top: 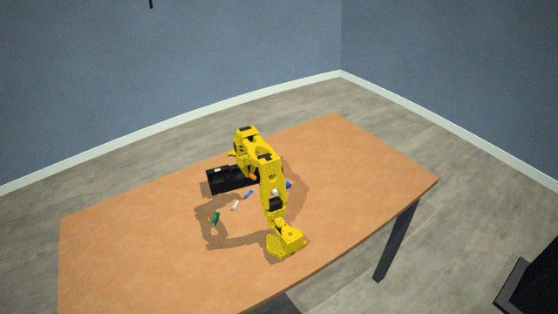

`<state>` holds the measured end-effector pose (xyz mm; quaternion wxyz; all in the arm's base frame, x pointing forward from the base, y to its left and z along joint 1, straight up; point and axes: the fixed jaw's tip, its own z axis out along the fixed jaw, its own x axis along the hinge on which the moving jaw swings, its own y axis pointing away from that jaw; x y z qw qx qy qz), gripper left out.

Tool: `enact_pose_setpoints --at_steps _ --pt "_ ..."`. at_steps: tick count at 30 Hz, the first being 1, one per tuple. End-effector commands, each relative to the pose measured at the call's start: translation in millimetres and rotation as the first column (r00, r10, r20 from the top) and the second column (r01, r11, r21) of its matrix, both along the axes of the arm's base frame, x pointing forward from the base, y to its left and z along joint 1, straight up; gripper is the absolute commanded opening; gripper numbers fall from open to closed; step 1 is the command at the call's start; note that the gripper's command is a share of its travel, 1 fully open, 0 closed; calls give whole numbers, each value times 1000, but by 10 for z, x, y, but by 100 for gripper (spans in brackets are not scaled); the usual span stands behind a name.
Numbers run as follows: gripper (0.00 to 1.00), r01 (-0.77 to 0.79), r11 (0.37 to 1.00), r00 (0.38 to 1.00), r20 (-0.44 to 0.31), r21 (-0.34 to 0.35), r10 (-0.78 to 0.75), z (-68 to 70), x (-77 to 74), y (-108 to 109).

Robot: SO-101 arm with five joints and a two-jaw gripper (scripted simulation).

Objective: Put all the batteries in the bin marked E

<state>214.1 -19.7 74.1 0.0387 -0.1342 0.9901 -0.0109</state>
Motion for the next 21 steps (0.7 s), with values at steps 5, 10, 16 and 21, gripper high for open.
enact_pose_setpoints --at_steps 5,10,16,21 --pt "0 76 997 995 70 3 -76 92 162 -33" --pt "0 113 994 990 85 8 -113 92 227 -42" --pt "0 173 985 979 110 19 -174 90 334 -57" --pt "0 195 981 973 118 24 -196 89 371 -62"
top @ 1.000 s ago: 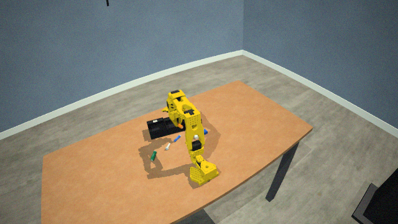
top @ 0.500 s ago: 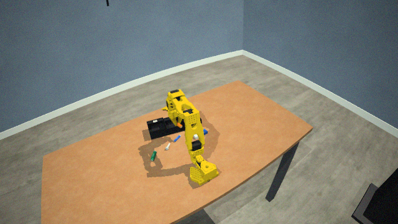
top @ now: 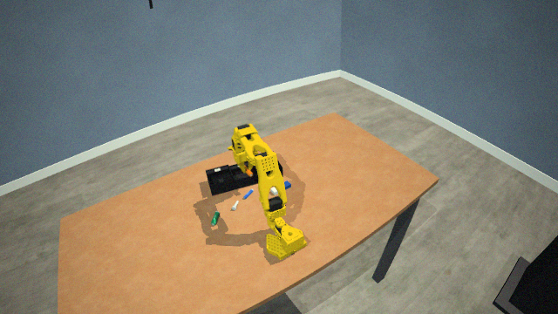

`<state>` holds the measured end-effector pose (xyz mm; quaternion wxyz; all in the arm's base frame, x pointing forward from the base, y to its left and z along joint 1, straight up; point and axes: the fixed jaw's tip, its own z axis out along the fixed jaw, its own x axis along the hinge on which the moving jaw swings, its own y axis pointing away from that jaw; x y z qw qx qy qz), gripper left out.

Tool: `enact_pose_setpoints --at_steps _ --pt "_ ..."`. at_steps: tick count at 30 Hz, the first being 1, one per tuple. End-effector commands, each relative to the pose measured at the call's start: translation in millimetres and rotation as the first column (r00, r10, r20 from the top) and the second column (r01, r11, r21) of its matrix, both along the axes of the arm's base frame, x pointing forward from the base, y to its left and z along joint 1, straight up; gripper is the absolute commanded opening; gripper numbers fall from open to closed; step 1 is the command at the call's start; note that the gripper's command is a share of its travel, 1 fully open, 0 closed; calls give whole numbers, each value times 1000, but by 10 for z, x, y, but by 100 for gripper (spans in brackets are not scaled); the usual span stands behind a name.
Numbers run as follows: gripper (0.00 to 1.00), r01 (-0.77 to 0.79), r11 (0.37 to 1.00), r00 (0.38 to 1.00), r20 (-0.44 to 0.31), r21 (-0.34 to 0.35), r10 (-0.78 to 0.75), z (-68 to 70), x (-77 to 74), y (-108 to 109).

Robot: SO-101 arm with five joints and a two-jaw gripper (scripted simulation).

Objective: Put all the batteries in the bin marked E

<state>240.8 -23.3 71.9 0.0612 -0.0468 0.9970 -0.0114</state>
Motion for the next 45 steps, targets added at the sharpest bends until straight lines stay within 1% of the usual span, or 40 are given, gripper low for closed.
enact_pose_setpoints --at_steps 1,11,20,22,27,31,45 --pt "0 24 1000 997 74 -5 -24 111 106 -27" --pt "0 36 999 996 79 -3 -36 113 129 -30" --pt "0 119 993 986 114 14 -120 122 290 -53" --pt "0 119 993 986 114 14 -120 122 290 -53" --pt "0 172 985 975 135 28 -174 120 386 -67" --pt "0 200 979 968 146 36 -203 117 434 -74" --pt "0 210 977 965 150 39 -214 116 452 -77"
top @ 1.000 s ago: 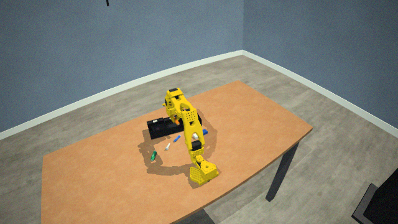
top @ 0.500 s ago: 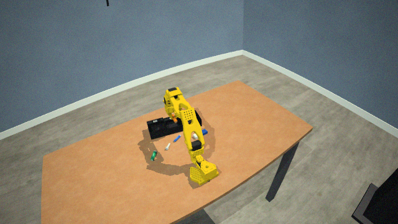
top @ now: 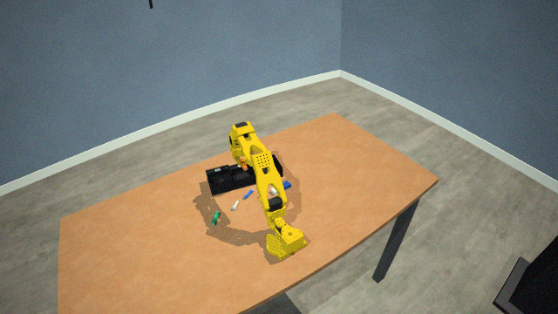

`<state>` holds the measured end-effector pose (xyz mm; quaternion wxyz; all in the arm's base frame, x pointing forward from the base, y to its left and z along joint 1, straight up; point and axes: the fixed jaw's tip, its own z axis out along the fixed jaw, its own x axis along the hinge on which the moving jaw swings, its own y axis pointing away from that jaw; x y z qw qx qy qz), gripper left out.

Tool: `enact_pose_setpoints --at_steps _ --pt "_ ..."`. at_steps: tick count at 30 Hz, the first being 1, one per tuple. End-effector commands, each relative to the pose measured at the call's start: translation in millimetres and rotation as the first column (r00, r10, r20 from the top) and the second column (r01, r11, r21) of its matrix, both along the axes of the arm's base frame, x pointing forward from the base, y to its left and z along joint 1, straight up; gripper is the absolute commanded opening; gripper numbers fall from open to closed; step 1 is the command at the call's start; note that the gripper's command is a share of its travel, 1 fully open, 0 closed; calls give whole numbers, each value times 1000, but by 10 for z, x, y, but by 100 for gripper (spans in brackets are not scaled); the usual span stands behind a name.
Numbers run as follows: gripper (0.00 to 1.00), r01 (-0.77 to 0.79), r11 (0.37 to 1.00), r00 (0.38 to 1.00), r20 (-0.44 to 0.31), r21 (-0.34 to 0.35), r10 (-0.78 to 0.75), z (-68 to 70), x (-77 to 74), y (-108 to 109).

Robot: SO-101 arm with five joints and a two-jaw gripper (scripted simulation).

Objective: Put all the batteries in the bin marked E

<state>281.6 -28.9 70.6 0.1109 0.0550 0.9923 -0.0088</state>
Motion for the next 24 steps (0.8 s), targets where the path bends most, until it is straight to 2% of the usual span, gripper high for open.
enact_pose_setpoints --at_steps 1,11,12,24 --pt "0 14 1000 999 52 -3 -14 128 43 -21" --pt "0 14 1000 999 52 -3 -14 128 43 -21" --pt "0 29 1000 996 86 -3 -29 235 60 -24" --pt "0 29 1000 996 86 -3 -29 235 60 -24"
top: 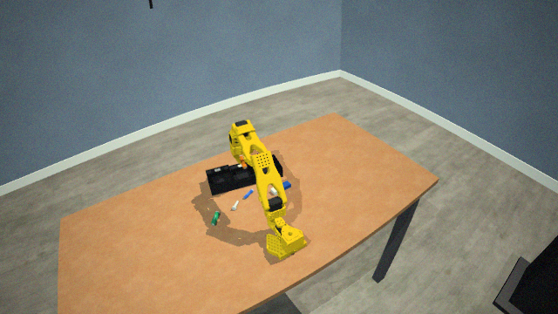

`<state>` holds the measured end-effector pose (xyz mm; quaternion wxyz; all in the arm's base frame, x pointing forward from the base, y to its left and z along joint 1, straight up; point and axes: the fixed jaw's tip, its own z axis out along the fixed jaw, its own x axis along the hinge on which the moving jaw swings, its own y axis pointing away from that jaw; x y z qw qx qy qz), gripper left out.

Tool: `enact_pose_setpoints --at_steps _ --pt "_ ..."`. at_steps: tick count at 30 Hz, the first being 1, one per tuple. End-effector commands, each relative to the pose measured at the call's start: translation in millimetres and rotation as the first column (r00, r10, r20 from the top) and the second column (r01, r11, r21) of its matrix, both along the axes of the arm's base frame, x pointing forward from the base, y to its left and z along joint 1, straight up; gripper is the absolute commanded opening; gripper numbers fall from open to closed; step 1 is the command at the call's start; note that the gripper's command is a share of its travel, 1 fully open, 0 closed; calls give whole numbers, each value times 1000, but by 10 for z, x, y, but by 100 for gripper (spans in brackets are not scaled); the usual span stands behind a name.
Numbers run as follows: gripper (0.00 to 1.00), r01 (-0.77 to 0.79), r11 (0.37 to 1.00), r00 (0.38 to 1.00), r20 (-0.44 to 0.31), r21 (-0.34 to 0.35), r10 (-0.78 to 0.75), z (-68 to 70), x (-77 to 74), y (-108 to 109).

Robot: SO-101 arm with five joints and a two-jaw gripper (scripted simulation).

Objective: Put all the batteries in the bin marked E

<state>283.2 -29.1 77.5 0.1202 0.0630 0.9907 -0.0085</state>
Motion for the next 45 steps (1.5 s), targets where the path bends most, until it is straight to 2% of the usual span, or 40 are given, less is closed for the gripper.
enact_pose_setpoints --at_steps 1,11,30,45 --pt "0 14 1000 998 67 -5 -13 166 44 -22" --pt "0 14 1000 998 67 -5 -13 150 47 -22" --pt "0 14 1000 998 67 -5 -13 -20 60 -24" --pt "0 14 1000 998 67 -5 -13 -49 62 -24"
